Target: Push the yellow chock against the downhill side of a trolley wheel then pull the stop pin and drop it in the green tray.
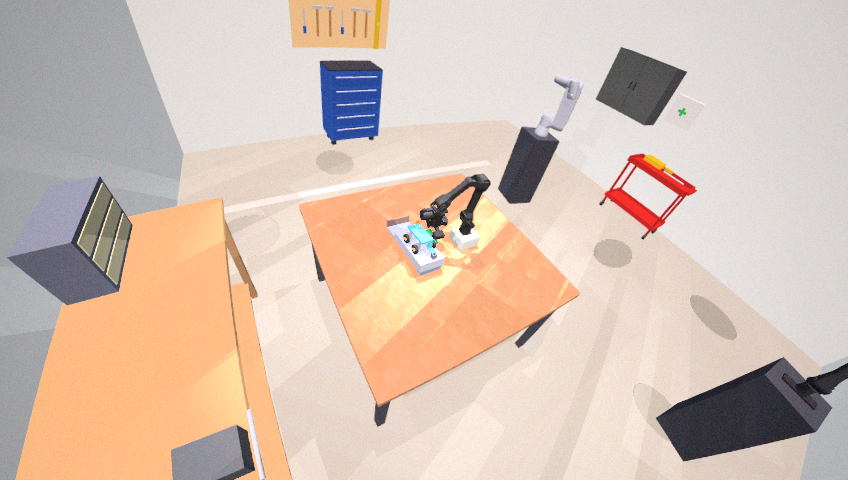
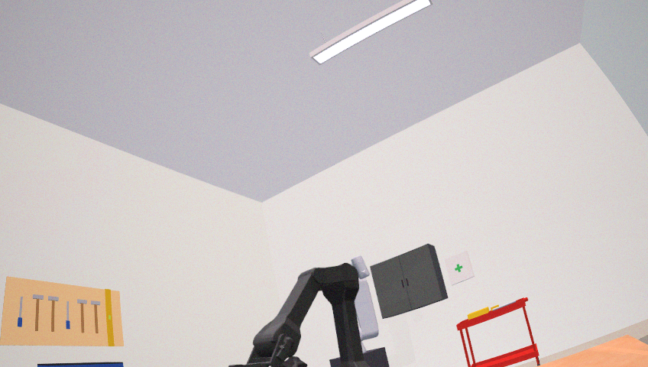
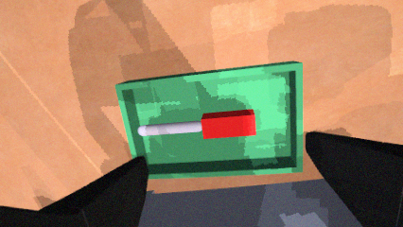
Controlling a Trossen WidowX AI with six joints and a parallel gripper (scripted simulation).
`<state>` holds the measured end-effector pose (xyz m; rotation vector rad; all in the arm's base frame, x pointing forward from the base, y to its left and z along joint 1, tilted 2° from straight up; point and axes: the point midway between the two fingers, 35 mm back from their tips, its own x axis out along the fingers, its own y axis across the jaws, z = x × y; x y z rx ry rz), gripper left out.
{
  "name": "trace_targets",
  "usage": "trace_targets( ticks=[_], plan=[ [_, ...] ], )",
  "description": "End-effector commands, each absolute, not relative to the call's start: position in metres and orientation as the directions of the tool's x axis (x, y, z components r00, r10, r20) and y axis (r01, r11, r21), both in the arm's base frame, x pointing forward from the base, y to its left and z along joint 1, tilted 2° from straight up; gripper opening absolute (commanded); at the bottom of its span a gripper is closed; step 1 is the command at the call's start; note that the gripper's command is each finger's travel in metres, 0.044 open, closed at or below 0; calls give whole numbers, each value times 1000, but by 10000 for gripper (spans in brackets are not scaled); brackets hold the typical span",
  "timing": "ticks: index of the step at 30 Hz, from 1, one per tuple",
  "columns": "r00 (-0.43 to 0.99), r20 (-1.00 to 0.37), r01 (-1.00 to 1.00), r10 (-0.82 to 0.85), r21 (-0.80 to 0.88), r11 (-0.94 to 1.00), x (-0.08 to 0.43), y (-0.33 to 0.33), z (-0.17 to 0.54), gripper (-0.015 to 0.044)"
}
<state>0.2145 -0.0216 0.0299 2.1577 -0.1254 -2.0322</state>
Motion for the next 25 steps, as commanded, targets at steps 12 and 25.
trace_targets(
  ticks=[12,25],
  plan=[
    [66,-981,54,-184,188,-981,212,-21,78,440],
    [70,-981,57,-180,184,-981,212,-21,89,440]
  ],
)
